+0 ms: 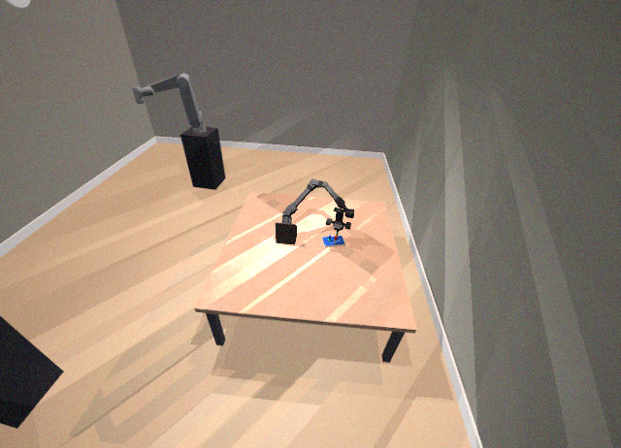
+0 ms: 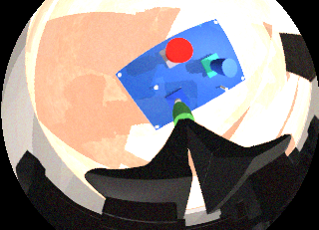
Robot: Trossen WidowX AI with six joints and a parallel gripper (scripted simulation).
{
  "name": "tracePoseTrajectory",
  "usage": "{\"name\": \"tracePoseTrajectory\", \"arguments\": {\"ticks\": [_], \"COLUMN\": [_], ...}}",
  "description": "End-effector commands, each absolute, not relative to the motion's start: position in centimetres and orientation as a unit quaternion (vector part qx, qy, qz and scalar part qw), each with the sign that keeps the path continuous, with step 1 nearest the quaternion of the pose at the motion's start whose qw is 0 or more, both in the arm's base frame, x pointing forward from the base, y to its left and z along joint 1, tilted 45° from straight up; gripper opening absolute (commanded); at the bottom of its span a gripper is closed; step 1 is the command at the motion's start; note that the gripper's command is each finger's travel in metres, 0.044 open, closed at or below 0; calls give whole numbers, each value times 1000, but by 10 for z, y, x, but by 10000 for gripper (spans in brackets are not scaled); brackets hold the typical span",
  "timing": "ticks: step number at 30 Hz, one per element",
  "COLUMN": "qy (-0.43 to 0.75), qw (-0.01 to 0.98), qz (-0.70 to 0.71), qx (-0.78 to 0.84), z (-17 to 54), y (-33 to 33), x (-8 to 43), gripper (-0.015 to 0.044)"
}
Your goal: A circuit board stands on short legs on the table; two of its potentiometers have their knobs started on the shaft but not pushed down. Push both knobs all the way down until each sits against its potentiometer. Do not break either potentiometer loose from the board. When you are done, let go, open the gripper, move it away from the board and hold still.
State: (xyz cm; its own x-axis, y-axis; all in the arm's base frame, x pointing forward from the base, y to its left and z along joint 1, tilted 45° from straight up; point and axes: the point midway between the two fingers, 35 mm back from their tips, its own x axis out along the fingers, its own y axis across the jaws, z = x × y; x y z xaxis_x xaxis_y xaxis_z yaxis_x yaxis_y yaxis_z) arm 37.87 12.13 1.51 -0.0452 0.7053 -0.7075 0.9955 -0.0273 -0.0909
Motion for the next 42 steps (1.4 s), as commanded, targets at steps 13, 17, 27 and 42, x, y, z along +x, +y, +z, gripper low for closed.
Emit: {"name": "tracePoseTrajectory", "arguments": {"ticks": [13,17,27,42], "qy": [658,658,658,658], "qw": [237,237,237,237], "qz": [-304,-304,-304,-304], "qx": [647,647,647,647], "z": [9,9,6,5], "y": [129,129,132,134], "x": [378,378,378,378], "gripper": [0,0,0,0]}}
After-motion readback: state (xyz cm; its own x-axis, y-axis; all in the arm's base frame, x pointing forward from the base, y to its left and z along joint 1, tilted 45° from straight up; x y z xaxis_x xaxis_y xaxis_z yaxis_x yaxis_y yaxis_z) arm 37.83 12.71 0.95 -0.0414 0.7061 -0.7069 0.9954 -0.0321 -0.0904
